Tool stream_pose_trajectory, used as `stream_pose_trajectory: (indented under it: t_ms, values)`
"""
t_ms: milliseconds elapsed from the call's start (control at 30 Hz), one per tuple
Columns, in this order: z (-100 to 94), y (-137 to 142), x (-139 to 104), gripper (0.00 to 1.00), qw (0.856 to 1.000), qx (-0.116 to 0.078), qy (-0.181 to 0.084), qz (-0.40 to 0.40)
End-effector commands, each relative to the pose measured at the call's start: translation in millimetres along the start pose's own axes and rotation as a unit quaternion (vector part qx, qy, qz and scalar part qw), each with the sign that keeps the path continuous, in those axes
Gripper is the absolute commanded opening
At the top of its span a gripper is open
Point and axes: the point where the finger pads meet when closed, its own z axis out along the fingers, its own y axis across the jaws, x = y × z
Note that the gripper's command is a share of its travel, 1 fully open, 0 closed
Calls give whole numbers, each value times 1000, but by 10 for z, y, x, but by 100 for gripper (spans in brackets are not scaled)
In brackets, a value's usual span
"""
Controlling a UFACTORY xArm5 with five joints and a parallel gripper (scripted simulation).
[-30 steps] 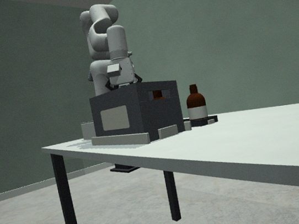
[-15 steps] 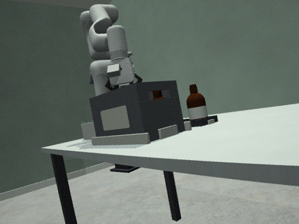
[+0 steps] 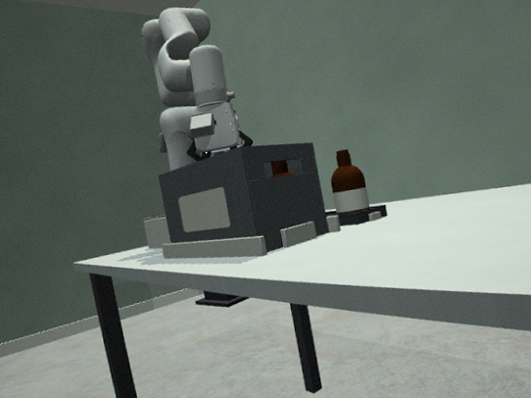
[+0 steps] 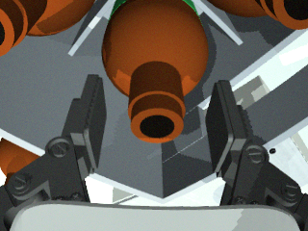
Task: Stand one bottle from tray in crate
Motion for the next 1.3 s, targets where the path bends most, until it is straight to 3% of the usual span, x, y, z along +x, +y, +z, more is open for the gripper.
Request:
stream_pose_trajectory:
  t_ms: [0,667,1267]
  values:
    - [-10,-6,10,65,1000,1,1,0]
    - [-46,-4,12,65,1000,1,1,0]
    - [-333,5,17,65,1000,1,1,0]
